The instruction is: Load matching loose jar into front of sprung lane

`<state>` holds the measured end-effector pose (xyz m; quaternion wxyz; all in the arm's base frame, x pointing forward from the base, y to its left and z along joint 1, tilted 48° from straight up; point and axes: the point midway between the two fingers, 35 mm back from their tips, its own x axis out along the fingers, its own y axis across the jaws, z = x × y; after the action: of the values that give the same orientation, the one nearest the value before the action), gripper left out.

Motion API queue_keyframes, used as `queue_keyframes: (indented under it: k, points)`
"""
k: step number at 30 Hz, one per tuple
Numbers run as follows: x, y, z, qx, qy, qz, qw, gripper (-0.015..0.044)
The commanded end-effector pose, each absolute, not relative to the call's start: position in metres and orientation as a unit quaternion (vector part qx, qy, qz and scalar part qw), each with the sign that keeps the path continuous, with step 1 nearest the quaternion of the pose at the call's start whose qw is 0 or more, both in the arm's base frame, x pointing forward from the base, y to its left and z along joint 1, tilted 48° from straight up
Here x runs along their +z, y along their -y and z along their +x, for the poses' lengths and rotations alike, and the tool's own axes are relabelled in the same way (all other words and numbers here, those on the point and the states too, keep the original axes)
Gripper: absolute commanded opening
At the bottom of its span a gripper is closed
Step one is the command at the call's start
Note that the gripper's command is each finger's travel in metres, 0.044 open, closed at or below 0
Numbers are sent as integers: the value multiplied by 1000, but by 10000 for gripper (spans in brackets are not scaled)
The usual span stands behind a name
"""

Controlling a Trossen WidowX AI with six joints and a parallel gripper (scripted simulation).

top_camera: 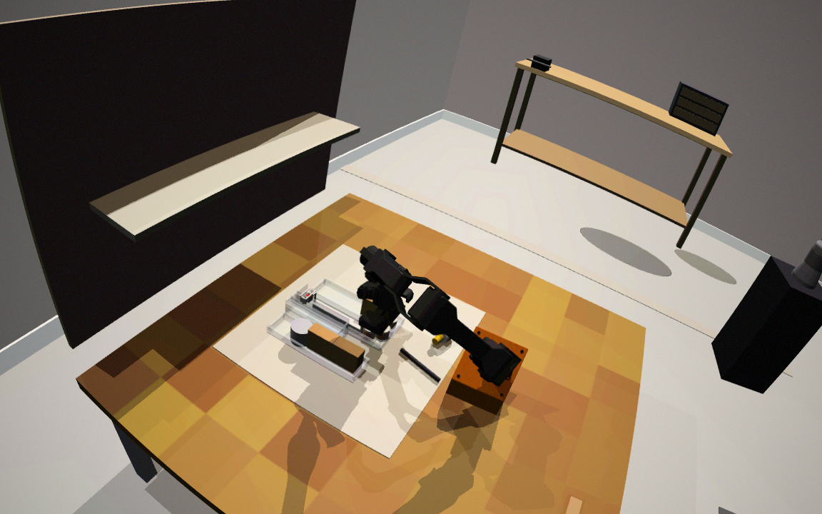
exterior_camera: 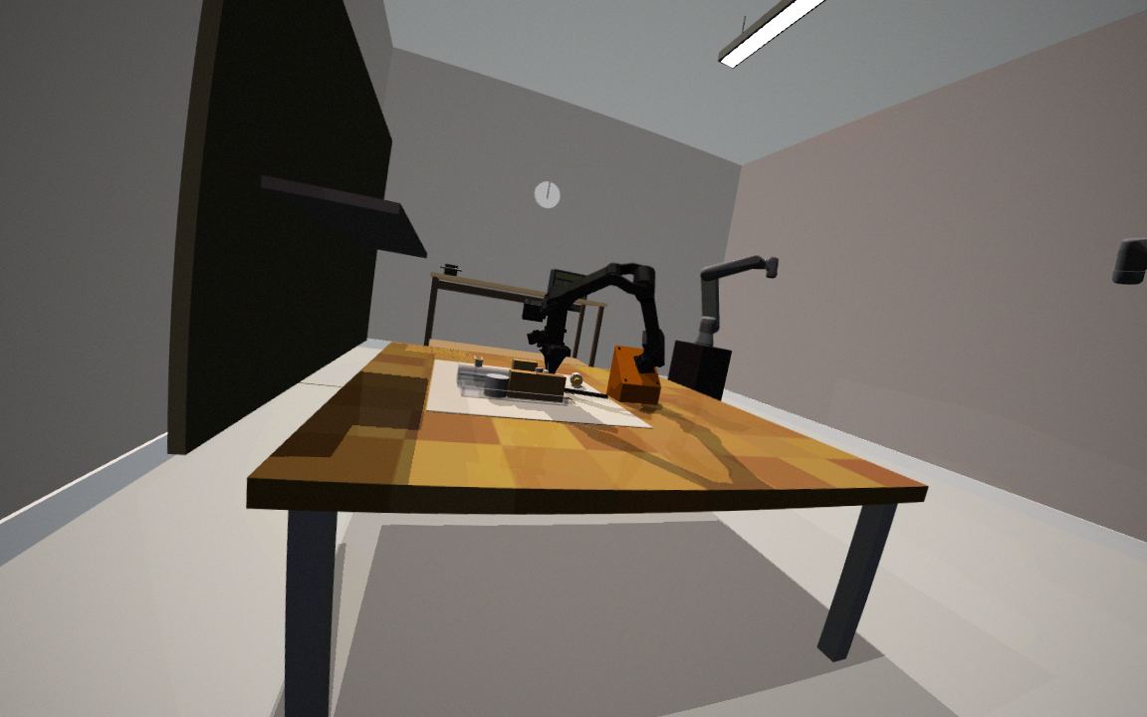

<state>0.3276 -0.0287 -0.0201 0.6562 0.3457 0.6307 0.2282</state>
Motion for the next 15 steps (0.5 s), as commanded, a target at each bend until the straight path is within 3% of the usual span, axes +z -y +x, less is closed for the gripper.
queue_keyframes:
  k: [1, 15]
  points:
    - [-15, 33, 339, 229, -619, 344, 667, 0]
    - [-14, 35, 342, 229, -619, 344, 667, 0]
